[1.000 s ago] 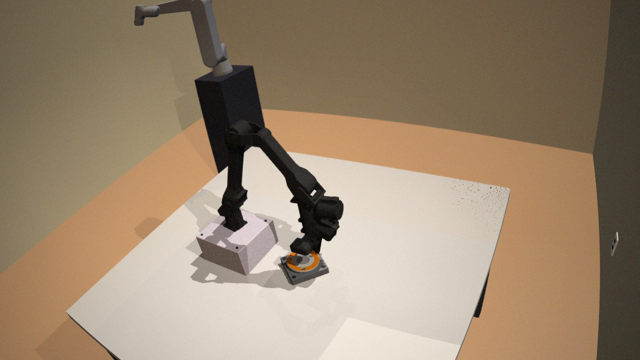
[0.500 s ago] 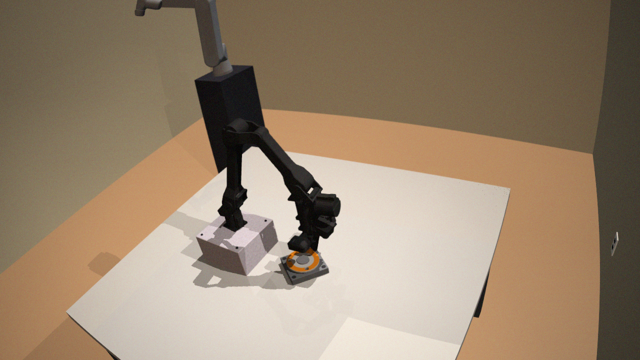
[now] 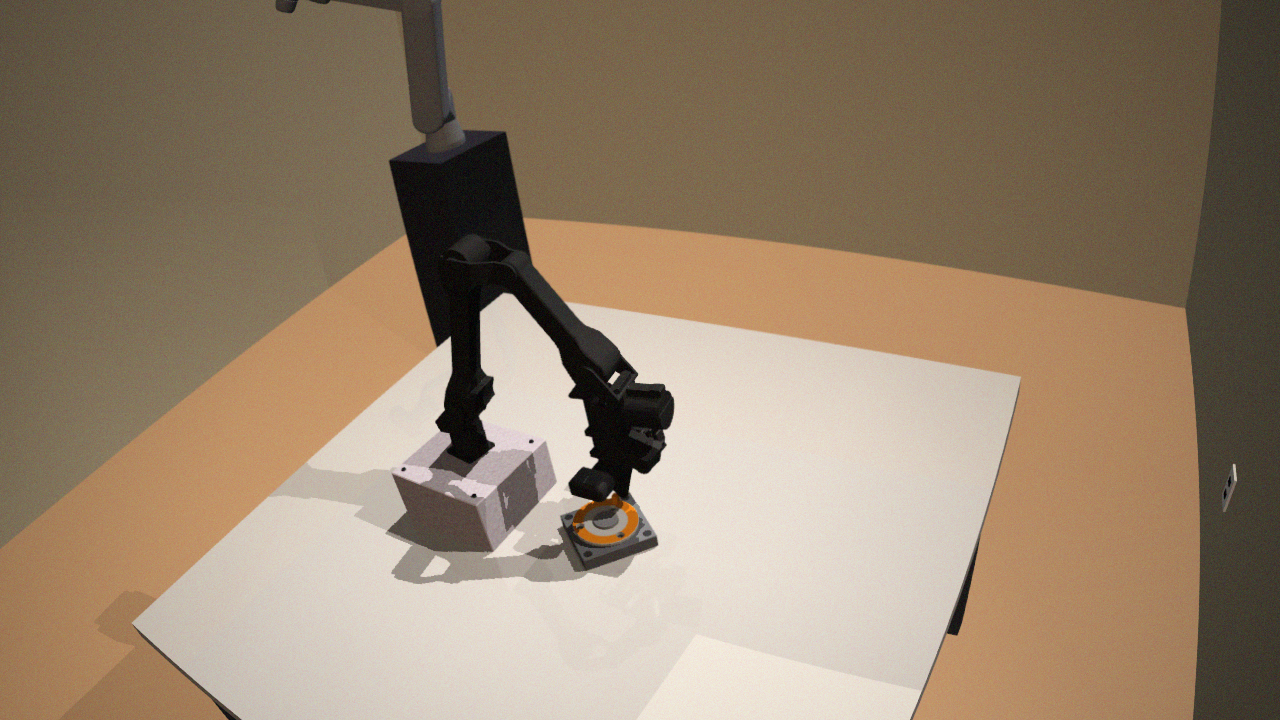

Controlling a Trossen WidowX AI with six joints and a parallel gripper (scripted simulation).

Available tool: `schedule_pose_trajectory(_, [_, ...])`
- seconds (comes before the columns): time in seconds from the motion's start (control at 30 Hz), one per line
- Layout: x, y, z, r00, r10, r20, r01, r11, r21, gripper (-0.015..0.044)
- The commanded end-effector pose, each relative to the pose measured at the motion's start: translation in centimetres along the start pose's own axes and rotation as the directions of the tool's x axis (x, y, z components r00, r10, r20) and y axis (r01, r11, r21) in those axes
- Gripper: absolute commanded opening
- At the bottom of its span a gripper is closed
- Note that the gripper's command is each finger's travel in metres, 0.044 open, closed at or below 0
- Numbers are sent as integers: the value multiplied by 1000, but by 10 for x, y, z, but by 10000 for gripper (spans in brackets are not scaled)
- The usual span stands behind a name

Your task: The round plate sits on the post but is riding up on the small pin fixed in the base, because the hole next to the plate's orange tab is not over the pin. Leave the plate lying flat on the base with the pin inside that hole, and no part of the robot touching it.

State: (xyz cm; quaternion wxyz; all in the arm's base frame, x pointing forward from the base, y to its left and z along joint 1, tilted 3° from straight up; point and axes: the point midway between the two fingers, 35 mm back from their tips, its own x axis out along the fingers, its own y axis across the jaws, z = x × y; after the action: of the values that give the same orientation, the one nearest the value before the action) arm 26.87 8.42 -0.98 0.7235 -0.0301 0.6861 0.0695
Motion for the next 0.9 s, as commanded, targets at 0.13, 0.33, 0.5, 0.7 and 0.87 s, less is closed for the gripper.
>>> schedule_pose_trajectory(0.13, [1, -1, -12, 1000, -2, -12, 2, 1000, 5, 0])
schedule_pose_trajectory(0.33, [0, -2, -19, 1000, -2, -13, 2, 1000, 5, 0])
schedule_pose_trajectory(0.5, [0, -4, -26, 1000, -2, -14, 2, 1000, 5, 0])
schedule_pose_trajectory(0.7, [0, -6, -29, 1000, -2, -14, 2, 1000, 5, 0])
schedule_pose_trajectory(0.87, [0, -7, -32, 1000, -3, -14, 3, 1000, 5, 0])
